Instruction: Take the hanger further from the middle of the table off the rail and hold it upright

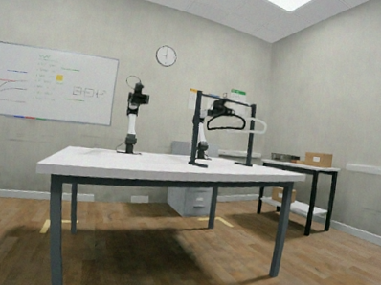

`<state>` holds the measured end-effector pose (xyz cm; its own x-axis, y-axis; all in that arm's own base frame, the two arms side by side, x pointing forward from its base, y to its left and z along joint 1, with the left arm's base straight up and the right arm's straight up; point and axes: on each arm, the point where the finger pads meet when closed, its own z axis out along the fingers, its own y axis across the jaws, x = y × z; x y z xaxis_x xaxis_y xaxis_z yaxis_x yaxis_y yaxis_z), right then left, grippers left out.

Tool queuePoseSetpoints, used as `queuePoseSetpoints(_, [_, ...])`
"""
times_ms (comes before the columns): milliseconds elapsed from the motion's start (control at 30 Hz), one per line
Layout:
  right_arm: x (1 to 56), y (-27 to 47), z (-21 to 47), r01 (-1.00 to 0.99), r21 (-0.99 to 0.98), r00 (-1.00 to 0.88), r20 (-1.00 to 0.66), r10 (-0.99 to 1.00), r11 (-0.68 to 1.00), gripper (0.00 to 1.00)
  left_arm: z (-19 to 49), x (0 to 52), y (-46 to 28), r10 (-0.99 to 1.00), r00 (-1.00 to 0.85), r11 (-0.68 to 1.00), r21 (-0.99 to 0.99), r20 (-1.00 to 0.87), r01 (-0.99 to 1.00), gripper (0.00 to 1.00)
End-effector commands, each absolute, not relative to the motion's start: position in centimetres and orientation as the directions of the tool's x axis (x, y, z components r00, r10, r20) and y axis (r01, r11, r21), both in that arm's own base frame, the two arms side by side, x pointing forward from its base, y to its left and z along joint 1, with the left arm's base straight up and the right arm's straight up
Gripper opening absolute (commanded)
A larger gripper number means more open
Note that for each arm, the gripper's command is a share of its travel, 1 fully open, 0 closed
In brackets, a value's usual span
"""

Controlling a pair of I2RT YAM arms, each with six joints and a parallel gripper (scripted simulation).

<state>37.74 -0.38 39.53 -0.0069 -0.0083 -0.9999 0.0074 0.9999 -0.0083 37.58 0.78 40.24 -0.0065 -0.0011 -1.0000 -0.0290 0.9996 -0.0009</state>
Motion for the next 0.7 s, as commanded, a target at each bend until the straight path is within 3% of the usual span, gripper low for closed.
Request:
queuePoseSetpoints(0, [37.6, -0.4, 40.2, 0.008, -0.009, 0.012, -1.0, -0.01, 1.0, 1.0, 40.8, 37.4, 0.8, -0.002, 0.008, 1.0, -0.003, -1.0, -0.029, 1.0])
queuePoseSetpoints(533, [37.6, -0.4, 40.2, 0.008, -0.009, 0.012, -1.0, -0.01, 1.0, 1.0, 40.8, 37.4, 0.8, -0.002, 0.008, 1.0, -0.003, -1.0, -0.029, 1.0])
queuePoseSetpoints(567, [37.6, -0.4, 40.2, 0.008, -0.009, 0.012, -1.0, -0.01, 1.0, 1.0, 41.3, 37.4, 1.7, -0.006, -0.035, 0.999, -0.004, -0.999, -0.034, 0.54])
queuePoseSetpoints(667, [37.6, -0.4, 40.2, 0.008, -0.009, 0.012, -1.0, -0.01, 1.0, 1.0, 42.0, 36.9, 4.0, -0.006, -0.153, 0.999, 0.002, -0.988, -0.053, 0.54])
